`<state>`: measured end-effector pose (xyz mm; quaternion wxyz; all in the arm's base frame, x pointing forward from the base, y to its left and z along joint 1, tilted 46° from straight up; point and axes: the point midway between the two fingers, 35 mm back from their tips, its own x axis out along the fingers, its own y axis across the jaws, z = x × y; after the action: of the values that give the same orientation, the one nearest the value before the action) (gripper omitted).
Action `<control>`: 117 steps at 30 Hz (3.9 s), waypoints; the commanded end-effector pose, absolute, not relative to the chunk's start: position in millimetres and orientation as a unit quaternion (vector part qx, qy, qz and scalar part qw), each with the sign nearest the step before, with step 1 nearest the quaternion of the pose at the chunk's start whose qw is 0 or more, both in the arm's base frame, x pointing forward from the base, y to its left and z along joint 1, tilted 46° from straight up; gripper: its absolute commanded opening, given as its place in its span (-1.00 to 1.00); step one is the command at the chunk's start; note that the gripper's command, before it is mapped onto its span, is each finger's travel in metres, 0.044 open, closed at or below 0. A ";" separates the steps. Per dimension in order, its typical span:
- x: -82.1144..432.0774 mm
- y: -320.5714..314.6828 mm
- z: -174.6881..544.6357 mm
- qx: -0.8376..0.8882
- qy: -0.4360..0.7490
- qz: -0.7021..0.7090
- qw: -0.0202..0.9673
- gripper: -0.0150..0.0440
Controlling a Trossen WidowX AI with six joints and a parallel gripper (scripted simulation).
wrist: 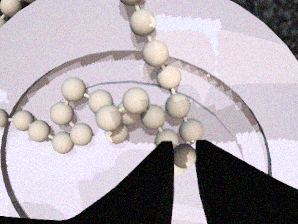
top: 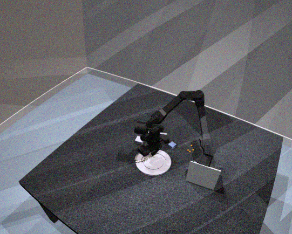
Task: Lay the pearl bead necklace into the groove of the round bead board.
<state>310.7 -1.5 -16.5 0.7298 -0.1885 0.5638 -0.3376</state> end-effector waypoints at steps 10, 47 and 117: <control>308.4 -4.8 -18.0 -0.191 0.567 -0.340 0.726 -0.49; 310.7 -1.5 -16.6 -0.189 0.564 -0.338 0.730 0.04; 372.4 19.5 5.5 -0.285 0.606 -0.261 0.695 -0.08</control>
<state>371.5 27.0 11.3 0.6990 -0.2823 0.6035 -0.2596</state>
